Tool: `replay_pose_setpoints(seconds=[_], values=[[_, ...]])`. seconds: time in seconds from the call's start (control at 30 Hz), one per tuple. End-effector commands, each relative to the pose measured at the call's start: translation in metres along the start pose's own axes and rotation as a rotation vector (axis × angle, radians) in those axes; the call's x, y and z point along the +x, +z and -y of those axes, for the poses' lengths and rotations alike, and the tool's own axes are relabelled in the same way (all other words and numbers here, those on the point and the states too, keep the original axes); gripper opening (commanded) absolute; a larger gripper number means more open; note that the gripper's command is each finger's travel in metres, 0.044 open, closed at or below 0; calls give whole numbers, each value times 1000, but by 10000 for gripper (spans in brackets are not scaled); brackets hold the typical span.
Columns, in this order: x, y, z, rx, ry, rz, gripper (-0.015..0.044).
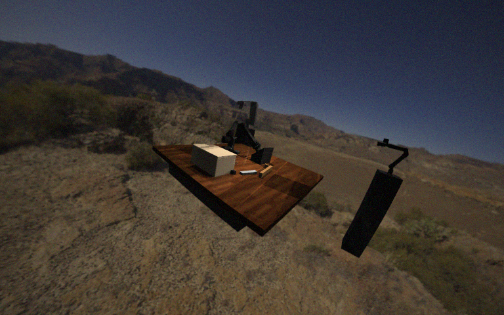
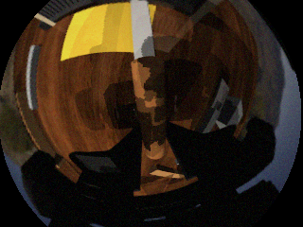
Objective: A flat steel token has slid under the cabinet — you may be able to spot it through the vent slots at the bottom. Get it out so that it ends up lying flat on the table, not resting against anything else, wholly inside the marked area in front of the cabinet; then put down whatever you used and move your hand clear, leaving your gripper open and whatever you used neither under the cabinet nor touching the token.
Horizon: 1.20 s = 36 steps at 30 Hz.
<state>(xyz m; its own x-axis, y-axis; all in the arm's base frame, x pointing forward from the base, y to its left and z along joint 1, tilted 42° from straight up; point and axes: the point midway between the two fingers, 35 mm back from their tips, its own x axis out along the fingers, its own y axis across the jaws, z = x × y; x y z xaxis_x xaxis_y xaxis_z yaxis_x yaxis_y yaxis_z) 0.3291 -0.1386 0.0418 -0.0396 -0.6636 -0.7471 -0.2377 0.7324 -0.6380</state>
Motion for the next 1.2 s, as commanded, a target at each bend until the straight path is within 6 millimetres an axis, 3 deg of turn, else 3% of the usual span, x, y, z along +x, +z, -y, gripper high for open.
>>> replay_pose_setpoints(seconds=[0.0,1.17], values=[[0,7,1,4,-2,1,0],[-1,43,2,6,-2,3,0]])
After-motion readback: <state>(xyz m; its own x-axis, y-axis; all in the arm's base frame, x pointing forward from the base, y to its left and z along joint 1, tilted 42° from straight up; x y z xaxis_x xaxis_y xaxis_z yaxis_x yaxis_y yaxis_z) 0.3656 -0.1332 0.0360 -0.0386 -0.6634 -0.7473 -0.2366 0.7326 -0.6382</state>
